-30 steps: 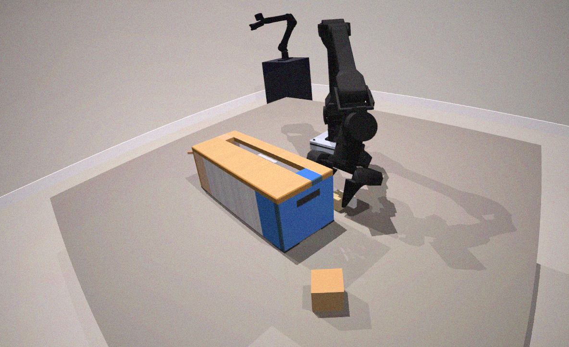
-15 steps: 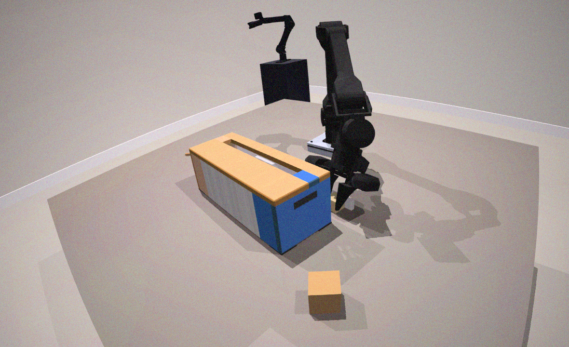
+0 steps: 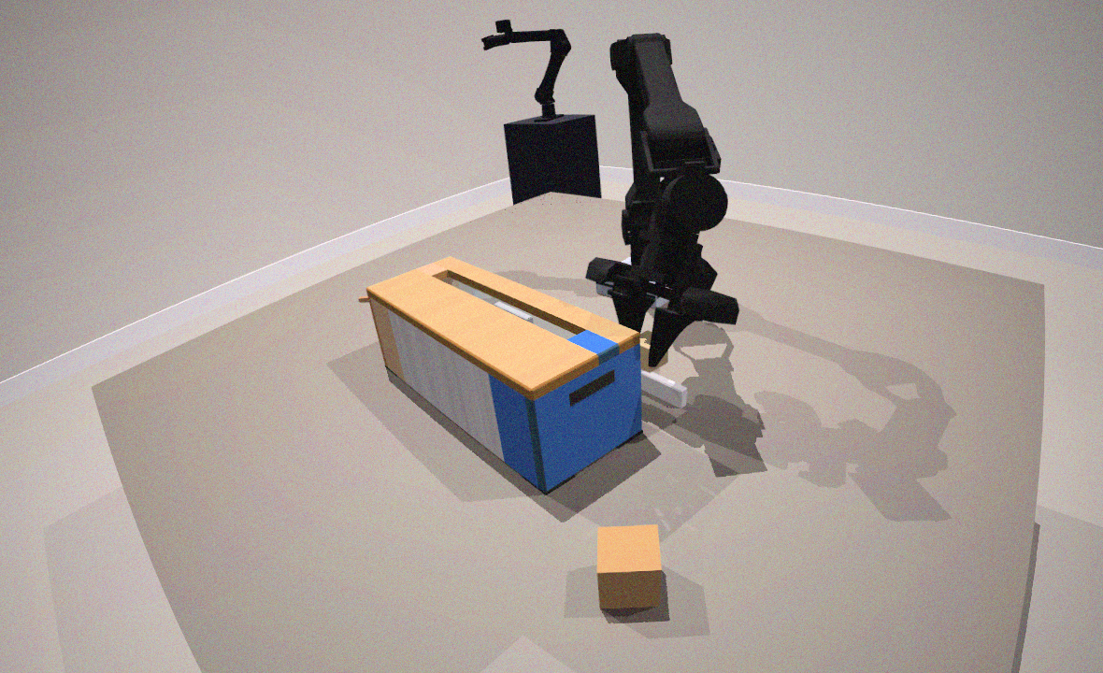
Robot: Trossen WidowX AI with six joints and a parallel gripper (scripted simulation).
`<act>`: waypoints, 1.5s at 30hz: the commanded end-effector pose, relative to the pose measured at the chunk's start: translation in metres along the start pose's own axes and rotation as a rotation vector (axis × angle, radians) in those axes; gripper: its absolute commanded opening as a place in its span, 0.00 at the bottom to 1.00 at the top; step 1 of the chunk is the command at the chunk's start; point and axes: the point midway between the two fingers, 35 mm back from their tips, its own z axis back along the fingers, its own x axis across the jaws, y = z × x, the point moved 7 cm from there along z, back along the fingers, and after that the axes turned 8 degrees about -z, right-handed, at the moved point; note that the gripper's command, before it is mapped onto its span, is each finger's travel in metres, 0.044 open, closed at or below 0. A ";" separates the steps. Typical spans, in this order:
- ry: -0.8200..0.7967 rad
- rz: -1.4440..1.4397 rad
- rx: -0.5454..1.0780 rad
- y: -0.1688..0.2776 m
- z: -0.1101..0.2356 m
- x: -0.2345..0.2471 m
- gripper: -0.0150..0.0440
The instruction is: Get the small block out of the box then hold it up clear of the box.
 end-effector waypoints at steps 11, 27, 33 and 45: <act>0.089 0.186 -0.030 0.010 0.043 0.027 0.25; 0.235 0.469 -0.006 0.010 0.095 0.072 0.25; 0.288 0.577 0.021 0.005 0.112 0.089 0.25; 0.301 0.605 0.029 0.003 0.116 0.093 0.25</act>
